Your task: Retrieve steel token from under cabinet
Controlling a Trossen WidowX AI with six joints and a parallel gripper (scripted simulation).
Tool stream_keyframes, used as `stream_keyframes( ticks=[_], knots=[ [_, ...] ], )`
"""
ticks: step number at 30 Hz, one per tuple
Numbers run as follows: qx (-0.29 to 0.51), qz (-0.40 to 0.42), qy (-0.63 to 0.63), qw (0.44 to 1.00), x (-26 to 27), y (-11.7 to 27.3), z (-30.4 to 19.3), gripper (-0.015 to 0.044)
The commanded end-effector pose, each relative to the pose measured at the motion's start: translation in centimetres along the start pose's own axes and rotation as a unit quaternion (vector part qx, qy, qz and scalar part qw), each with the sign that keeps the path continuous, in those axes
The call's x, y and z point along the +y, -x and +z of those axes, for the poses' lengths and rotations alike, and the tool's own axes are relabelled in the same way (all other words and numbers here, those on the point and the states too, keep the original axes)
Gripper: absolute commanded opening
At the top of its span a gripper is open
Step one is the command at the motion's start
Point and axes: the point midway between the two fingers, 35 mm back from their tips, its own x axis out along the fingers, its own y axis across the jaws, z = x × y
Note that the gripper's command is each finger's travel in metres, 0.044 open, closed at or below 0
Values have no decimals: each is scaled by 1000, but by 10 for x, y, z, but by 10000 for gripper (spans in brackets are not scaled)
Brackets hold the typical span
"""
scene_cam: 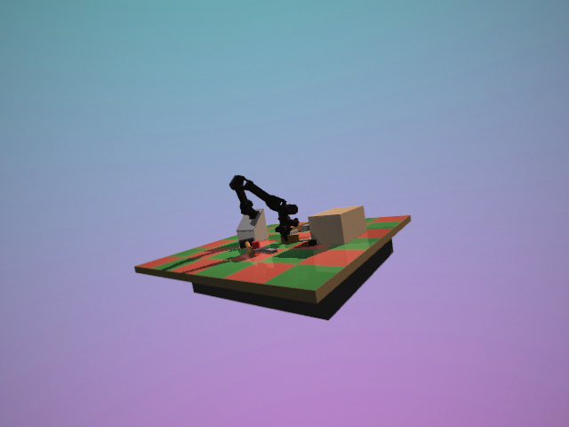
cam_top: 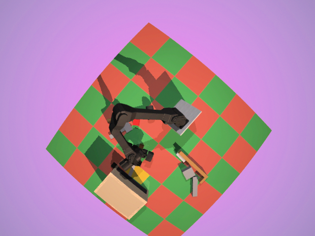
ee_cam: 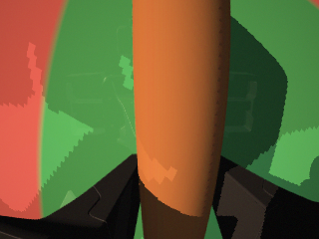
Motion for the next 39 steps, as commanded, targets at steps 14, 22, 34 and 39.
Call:
stream_keyframes(
  ticks=[14, 22, 34, 39],
  knots=[
    [2, 3, 4, 1000, -1, -1, -23, 0],
    [3, 3, 4, 1000, -2, -1, -33, 0],
    [3, 3, 4, 1000, -4, -1, -47, 0],
    [3, 3, 4, 1000, -5, -1, -53, 0]
  ],
)
